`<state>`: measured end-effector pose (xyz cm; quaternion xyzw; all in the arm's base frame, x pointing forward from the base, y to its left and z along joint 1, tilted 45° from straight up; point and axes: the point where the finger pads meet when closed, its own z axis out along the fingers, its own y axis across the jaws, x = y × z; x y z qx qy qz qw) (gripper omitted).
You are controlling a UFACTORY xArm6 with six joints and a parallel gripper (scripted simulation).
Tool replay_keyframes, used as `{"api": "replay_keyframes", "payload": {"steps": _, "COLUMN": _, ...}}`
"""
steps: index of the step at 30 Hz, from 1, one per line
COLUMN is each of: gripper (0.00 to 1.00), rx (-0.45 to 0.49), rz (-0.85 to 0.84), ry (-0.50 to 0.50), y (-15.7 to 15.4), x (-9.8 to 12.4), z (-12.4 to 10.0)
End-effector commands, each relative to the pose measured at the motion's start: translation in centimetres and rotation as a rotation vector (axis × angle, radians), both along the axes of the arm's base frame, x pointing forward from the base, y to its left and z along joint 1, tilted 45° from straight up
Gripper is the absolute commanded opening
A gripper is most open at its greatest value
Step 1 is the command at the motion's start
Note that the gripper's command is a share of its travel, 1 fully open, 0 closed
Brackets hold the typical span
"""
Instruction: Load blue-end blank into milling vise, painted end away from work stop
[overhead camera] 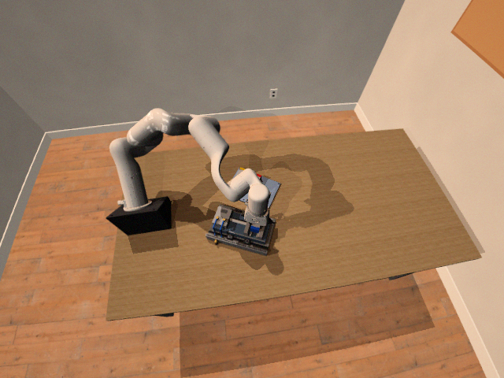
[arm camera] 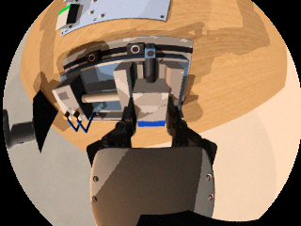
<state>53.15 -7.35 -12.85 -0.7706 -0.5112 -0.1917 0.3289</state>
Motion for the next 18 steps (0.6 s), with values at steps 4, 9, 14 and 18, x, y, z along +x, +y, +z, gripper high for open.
{"api": "replay_keyframes", "payload": {"steps": 4, "gripper": 0.00, "rx": -0.002, "rz": -0.002, "ry": -0.004, "y": -0.13, "x": 0.15, "z": 0.11}}
{"api": "replay_keyframes", "payload": {"steps": 9, "gripper": 0.00, "rx": -0.002, "rz": -0.002, "ry": -0.004, "y": -0.07, "x": 0.15, "z": 0.06}}
{"api": "replay_keyframes", "payload": {"steps": 14, "gripper": 0.00, "rx": -0.002, "rz": -0.002, "ry": -0.004, "y": -0.06, "x": 0.15, "z": 0.05}}
{"api": "replay_keyframes", "payload": {"steps": 18, "gripper": 0.00, "rx": -0.002, "rz": -0.002, "ry": -0.004, "y": -0.06, "x": 0.15, "z": 0.05}}
